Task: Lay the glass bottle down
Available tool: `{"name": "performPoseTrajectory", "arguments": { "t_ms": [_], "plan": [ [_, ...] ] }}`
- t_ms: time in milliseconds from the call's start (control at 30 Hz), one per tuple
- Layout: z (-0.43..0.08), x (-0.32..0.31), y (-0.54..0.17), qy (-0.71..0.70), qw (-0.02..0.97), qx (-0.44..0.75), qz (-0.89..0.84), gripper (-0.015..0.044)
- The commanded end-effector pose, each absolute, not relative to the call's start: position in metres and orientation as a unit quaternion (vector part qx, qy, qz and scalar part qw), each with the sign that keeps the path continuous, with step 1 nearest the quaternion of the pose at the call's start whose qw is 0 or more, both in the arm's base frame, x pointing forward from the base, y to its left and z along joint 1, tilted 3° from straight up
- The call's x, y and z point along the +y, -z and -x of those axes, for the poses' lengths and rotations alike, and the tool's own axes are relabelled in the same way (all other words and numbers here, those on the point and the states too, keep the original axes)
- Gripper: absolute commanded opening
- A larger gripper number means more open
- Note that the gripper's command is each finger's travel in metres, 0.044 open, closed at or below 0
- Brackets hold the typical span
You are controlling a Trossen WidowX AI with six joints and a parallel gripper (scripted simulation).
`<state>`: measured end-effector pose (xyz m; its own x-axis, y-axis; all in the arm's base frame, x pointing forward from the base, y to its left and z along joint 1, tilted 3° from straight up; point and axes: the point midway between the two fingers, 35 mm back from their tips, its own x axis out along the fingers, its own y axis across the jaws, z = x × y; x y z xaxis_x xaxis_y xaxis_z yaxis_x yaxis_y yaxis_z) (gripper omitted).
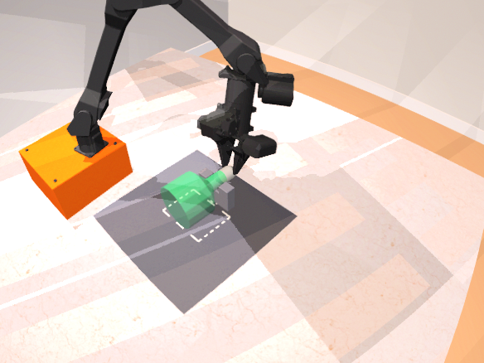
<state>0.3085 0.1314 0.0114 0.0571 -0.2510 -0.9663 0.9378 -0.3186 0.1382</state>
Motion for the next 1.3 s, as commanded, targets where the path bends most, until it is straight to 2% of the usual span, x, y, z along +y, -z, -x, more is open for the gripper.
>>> {"name": "performPoseTrajectory", "arguments": {
  "t_ms": [0, 167, 567, 833, 1267],
  "plan": [
    [-0.308, 0.131, -0.011, 0.608, 0.489, 0.319, -0.538, 0.0126],
    [-0.308, 0.131, -0.011, 0.608, 0.489, 0.319, -0.538, 0.0126],
    [-0.308, 0.131, -0.011, 0.608, 0.489, 0.319, -0.538, 0.044],
    [-0.309, 0.118, -0.07, 0.546, 0.423, 0.434, -0.579, 0.044],
    [-0.305, 0.116, -0.079, 0.542, 0.42, 0.438, -0.581, 0.044]
  ]
}}
